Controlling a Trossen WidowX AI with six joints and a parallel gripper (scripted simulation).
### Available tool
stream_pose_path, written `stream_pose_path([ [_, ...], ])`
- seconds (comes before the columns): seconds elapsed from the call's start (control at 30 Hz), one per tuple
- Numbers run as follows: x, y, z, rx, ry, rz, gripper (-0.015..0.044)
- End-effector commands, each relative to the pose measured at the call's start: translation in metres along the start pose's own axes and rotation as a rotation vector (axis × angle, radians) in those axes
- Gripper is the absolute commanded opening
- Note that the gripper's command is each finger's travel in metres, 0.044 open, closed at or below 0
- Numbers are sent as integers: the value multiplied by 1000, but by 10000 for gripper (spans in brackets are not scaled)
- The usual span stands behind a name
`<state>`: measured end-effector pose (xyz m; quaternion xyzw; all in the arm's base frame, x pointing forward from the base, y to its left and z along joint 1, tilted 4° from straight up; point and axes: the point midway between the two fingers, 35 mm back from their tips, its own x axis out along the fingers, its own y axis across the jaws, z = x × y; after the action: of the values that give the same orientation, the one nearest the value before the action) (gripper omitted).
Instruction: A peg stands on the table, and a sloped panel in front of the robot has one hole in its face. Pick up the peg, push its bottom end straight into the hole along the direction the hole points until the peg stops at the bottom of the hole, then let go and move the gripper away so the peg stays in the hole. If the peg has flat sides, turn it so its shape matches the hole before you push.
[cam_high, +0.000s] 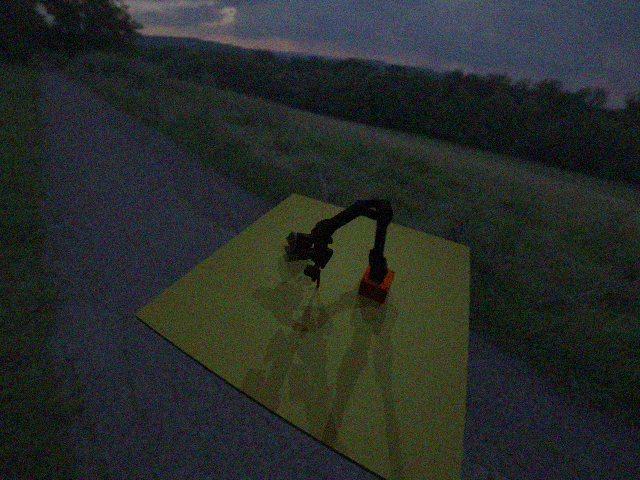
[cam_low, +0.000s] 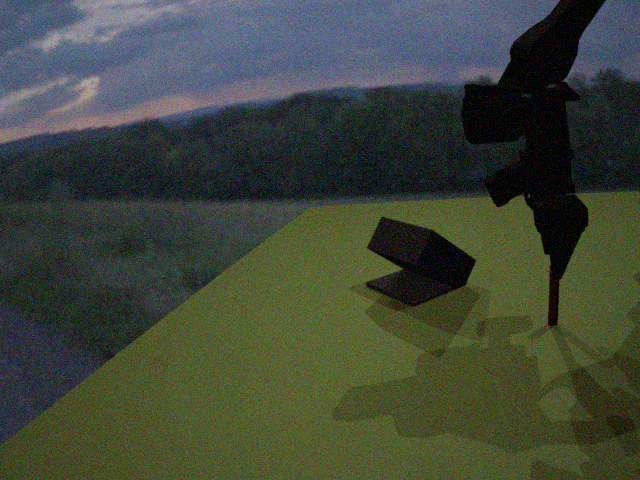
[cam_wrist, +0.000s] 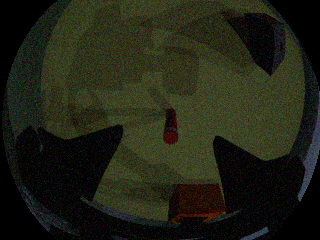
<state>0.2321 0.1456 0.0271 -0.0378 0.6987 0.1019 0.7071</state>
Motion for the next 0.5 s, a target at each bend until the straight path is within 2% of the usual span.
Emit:
stream_pose_path([
  [0.0,9,-1,-2,4,11,-8,440],
  [0.47,32,-2,-3,4,11,-8,440],
])
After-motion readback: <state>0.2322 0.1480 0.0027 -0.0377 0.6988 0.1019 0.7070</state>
